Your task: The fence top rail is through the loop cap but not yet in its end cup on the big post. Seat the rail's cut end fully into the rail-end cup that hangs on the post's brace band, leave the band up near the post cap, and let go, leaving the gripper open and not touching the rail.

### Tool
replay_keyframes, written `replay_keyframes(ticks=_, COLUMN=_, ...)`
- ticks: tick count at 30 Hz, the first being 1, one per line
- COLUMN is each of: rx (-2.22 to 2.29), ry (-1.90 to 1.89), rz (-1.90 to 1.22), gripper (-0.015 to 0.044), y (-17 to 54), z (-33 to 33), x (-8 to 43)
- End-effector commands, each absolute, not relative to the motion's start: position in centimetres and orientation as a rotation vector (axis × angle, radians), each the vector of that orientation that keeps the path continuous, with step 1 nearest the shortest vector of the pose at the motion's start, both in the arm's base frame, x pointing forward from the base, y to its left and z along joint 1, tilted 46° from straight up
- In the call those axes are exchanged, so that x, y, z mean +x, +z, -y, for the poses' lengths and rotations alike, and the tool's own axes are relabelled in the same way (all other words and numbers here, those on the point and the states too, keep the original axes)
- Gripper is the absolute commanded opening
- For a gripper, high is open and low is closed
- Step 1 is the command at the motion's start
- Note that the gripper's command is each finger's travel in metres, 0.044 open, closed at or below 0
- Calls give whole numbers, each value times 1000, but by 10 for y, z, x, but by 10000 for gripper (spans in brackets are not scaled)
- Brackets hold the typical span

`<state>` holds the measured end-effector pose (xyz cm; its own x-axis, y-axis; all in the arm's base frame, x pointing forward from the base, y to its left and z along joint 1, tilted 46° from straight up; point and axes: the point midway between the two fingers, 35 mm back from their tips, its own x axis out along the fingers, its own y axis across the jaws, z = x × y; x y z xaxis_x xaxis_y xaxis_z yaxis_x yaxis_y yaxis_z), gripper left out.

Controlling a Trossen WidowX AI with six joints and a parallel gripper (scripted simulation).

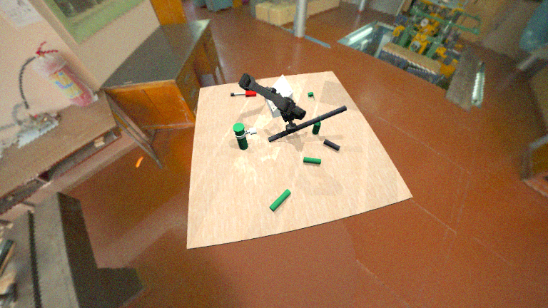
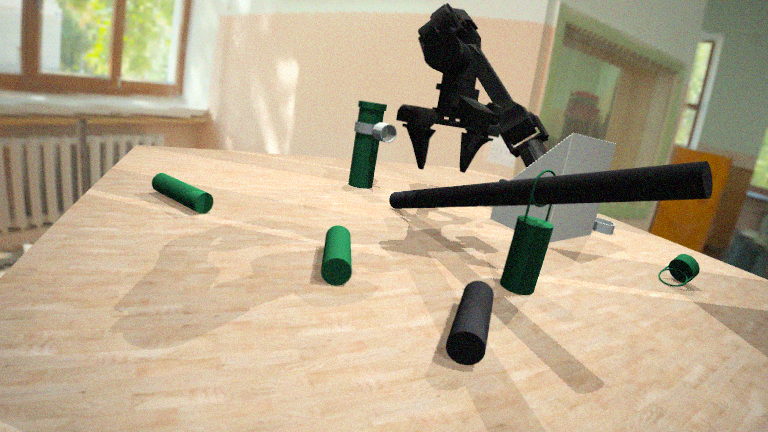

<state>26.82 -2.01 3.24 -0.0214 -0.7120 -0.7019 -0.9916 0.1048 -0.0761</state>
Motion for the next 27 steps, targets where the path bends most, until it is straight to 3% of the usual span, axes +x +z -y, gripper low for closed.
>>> replay_keyframes(ticks=1, rx=-1673, ry=607, rz=-1799, gripper=440, y=24, z=29, x=268)
replay_keyframes(ticks=27, rx=-1673, ry=607, rz=-1798, gripper=440, y=-3, z=56, x=268)
